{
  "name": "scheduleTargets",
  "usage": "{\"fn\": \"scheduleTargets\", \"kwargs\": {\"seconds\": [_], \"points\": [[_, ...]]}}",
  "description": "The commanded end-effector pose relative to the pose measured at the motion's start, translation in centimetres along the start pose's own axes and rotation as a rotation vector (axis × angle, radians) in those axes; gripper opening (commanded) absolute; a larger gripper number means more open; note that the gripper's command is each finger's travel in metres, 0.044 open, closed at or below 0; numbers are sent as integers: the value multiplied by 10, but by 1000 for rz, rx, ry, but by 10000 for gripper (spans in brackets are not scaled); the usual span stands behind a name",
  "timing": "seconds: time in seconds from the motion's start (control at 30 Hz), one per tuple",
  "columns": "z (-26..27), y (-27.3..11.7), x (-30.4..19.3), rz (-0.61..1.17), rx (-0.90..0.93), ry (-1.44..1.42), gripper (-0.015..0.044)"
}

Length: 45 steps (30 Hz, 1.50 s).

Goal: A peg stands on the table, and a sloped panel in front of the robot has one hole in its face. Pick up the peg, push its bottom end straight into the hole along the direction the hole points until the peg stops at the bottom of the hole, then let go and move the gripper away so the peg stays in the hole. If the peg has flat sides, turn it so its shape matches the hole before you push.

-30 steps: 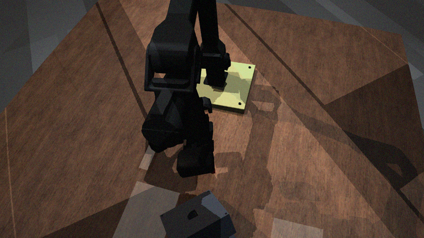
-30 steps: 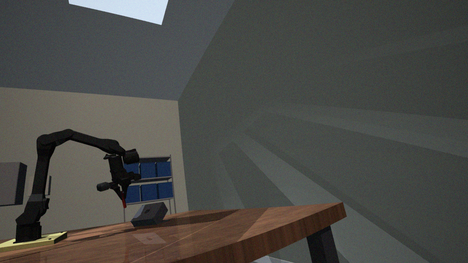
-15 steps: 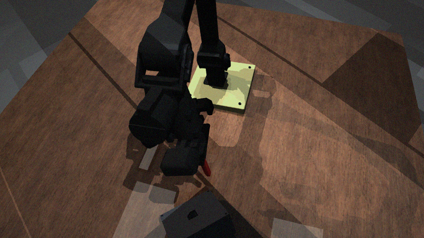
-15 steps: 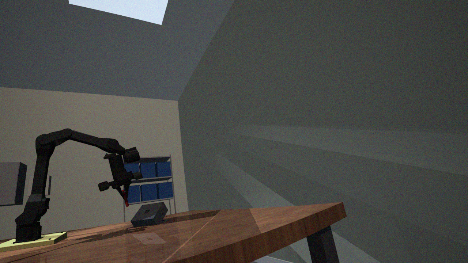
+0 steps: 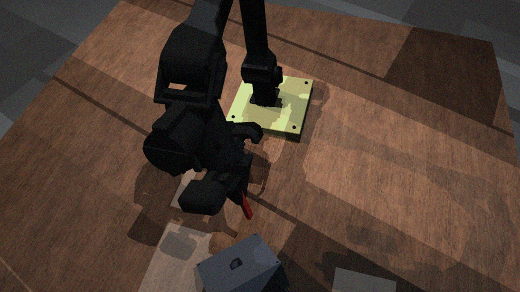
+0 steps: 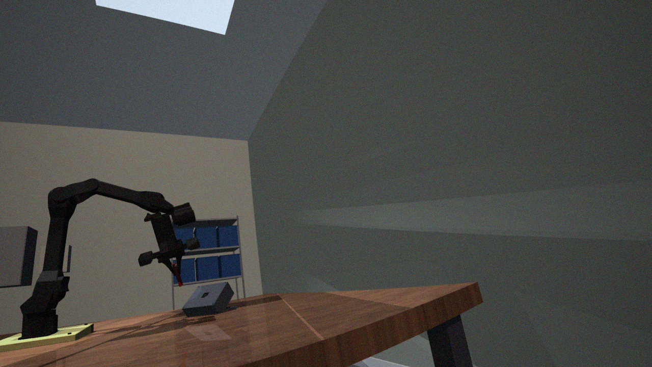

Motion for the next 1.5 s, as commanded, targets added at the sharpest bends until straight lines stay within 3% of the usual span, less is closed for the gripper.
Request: {"fn": "scheduleTargets", "kwargs": {"seconds": [0.0, 1.47], "points": [[2, -2, 2, 15, 11, 51, 0], [25, -14, 25, 142, 89, 535, 0]]}}
Point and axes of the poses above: the point midway between the two fingers, 35 mm back from their tips, its own y axis out along the fingers, its own z axis across the jaws, x = y × z, the point moved 5 cm from there along -y, back along the fingers, and after that the axes turned 12 degrees about y, right-handed, at the moved point
